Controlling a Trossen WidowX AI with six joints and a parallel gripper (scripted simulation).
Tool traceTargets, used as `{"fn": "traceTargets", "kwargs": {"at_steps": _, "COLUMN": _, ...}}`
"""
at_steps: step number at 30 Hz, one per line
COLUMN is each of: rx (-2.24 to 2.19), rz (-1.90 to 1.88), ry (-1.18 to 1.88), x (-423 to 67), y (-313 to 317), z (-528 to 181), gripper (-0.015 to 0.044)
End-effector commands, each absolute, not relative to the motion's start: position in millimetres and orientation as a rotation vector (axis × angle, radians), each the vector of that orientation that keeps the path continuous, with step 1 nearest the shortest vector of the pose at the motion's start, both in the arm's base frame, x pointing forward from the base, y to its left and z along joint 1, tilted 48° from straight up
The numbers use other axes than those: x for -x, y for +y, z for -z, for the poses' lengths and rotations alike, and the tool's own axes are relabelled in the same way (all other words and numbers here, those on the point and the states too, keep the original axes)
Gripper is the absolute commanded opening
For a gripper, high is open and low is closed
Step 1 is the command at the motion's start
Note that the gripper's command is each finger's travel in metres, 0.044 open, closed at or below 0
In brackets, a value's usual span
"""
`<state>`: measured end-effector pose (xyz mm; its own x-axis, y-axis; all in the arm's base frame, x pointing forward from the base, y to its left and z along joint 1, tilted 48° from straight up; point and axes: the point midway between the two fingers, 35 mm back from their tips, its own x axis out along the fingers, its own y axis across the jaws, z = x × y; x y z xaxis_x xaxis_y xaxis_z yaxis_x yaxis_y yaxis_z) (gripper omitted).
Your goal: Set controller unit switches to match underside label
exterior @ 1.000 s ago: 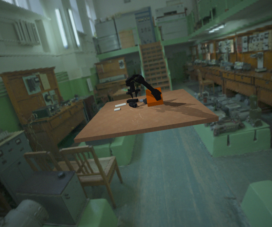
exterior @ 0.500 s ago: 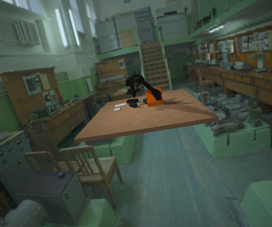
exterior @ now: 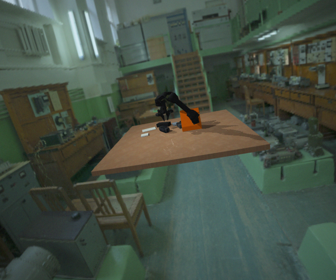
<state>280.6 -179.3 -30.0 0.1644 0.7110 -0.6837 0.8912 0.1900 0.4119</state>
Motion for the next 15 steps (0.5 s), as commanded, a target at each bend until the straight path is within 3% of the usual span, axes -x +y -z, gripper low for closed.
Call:
{"fn": "traceTargets", "kwargs": {"at_steps": 1, "rx": -1.563, "rz": 0.259, "ry": 1.59, "x": -280.5, "y": -179.3, "z": 30.1, "gripper": 0.0289}}
{"fn": "traceTargets", "kwargs": {"at_steps": 7, "rx": -1.563, "rz": 0.259, "ry": 1.59, "x": -280.5, "y": -179.3, "z": 30.1, "gripper": 0.044}}
{"fn": "traceTargets", "kwargs": {"at_steps": 9, "rx": -1.563, "rz": 0.259, "ry": 1.59, "x": -280.5, "y": -179.3, "z": 30.1, "gripper": 0.044}}
{"fn": "traceTargets", "kwargs": {"at_steps": 15, "rx": -1.611, "rz": 0.298, "ry": 1.586, "x": -272.0, "y": -221.9, "z": -8.7, "gripper": 0.0282}}
